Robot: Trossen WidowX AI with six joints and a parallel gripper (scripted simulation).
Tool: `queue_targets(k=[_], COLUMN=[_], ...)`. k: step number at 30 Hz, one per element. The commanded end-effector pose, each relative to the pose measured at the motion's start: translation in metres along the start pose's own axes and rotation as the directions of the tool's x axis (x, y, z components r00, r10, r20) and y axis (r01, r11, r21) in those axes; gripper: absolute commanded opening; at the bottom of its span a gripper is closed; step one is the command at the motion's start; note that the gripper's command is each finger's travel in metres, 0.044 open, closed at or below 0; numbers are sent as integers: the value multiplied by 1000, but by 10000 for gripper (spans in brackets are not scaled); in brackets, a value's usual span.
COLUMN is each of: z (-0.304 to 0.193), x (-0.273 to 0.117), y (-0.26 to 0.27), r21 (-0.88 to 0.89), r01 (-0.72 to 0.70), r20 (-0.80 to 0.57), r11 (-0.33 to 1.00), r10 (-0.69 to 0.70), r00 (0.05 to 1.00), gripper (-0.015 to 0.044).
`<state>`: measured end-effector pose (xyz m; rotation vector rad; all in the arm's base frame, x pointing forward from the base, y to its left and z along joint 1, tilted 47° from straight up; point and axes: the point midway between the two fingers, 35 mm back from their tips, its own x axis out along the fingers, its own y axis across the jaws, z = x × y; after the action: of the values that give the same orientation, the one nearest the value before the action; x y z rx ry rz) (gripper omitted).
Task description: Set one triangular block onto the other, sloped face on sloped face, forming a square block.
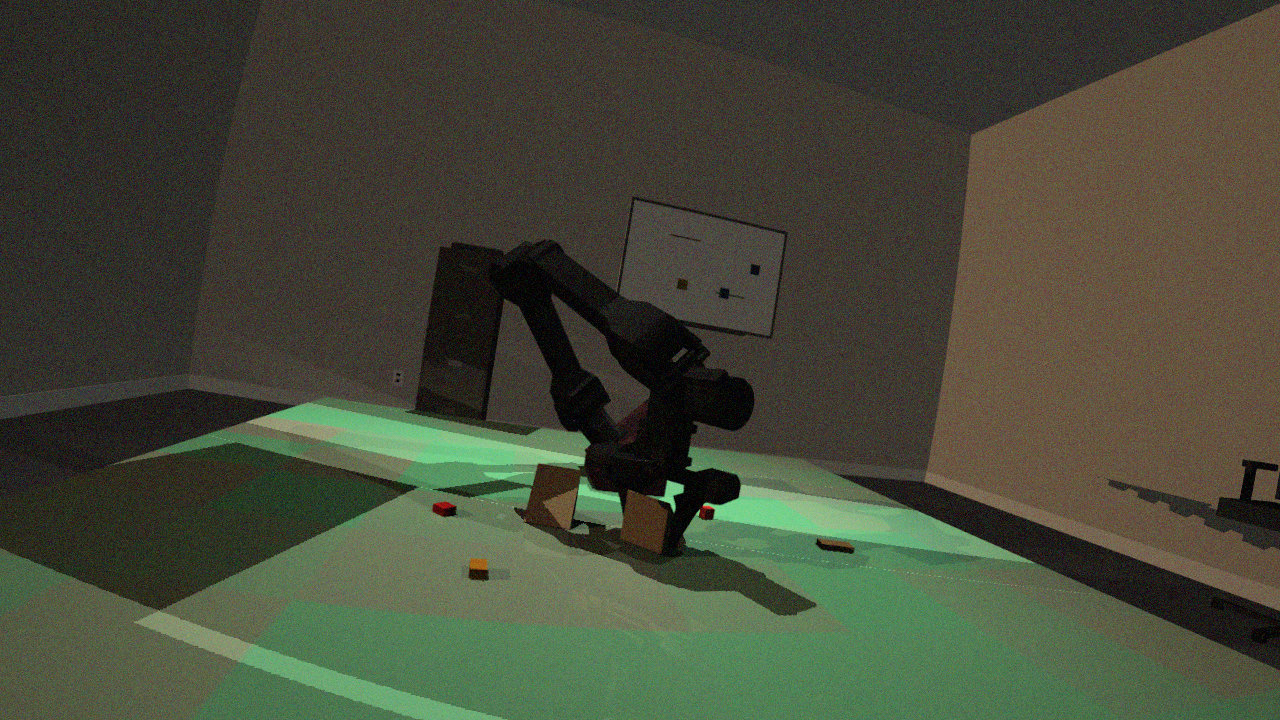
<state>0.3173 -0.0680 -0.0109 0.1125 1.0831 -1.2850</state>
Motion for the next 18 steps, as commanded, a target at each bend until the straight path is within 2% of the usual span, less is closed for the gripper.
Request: queue_targets(k=[1, 5, 12, 18], z=[0, 0, 0, -1], x=[0, 0, -3, -60], y=[0, 0, 0, 0], r21=[0, 0, 0, 0], r01=[0, 0, 0, -2], r20=[0, 0, -1, -2], r11=[1000, 1000, 1000, 1000], r10=[0, 0, 0, 2], r00=[1000, 1000, 1000, 1000], gripper=[341, 440, 440, 440])
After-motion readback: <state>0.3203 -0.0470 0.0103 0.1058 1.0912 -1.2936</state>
